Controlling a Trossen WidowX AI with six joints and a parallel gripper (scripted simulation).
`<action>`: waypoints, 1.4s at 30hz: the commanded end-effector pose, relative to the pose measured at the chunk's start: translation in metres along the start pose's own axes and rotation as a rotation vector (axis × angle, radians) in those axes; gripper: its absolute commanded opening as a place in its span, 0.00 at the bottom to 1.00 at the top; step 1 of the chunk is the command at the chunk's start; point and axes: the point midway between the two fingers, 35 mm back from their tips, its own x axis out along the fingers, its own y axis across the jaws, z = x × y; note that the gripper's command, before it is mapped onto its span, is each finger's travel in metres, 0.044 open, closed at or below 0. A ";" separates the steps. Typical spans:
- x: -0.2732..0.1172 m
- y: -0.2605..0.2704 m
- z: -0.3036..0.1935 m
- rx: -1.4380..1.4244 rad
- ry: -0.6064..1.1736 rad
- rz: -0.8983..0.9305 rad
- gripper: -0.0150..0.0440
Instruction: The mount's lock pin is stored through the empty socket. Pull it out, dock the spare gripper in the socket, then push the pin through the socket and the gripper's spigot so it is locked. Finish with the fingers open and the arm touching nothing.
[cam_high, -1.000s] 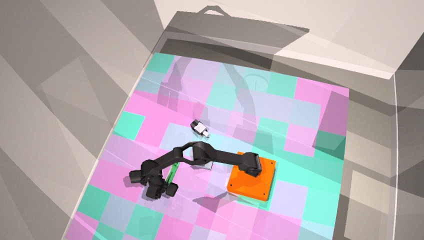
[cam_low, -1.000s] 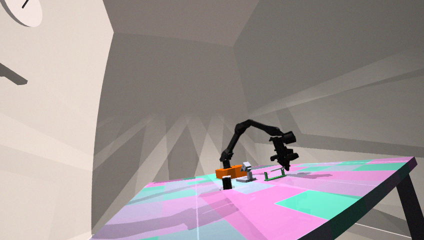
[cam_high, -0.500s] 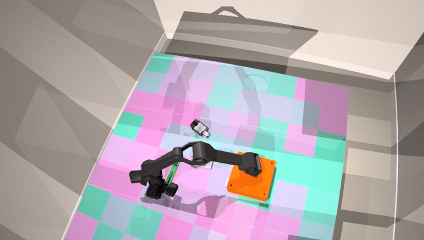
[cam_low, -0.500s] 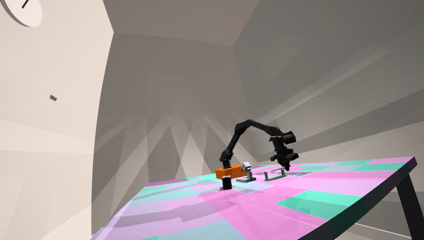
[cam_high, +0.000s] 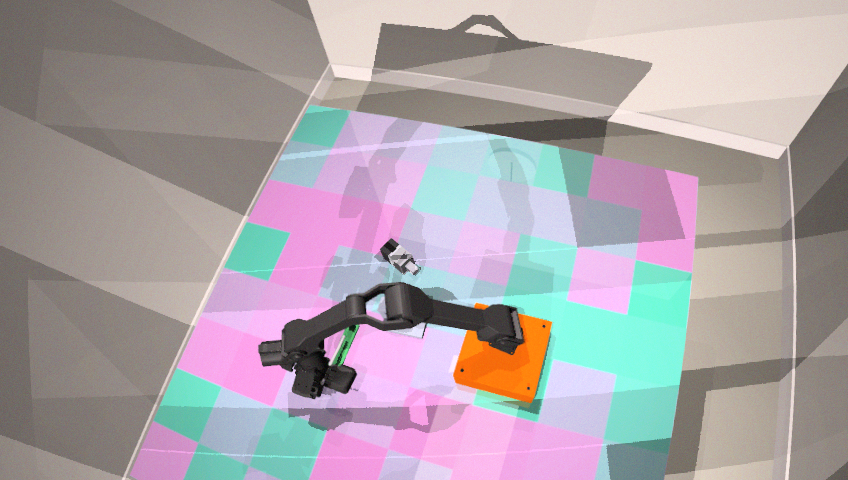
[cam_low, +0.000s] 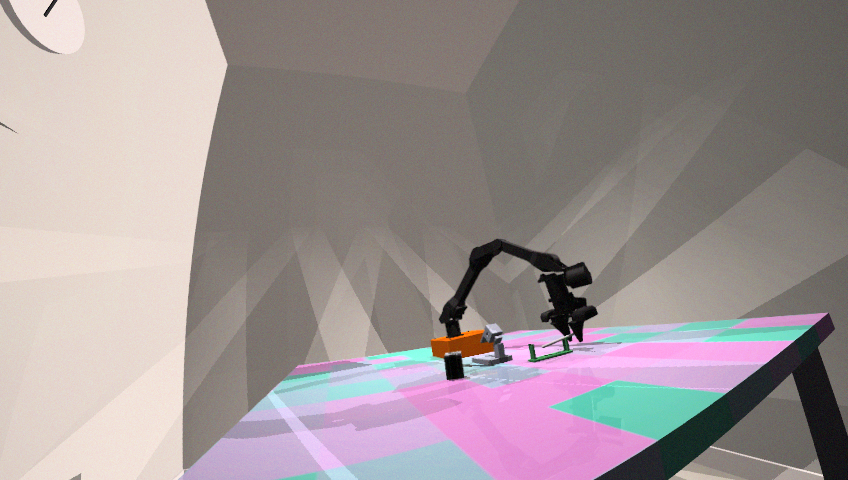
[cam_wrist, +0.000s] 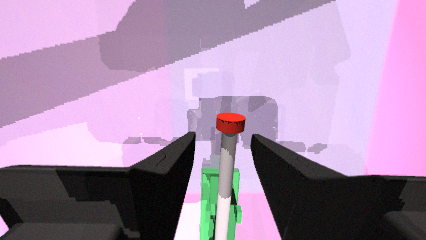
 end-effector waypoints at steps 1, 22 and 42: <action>-0.010 0.000 0.002 0.000 -0.001 -0.001 0.59; -0.037 0.008 0.003 0.004 0.023 0.042 0.59; -0.069 0.012 0.006 0.007 0.039 0.072 0.59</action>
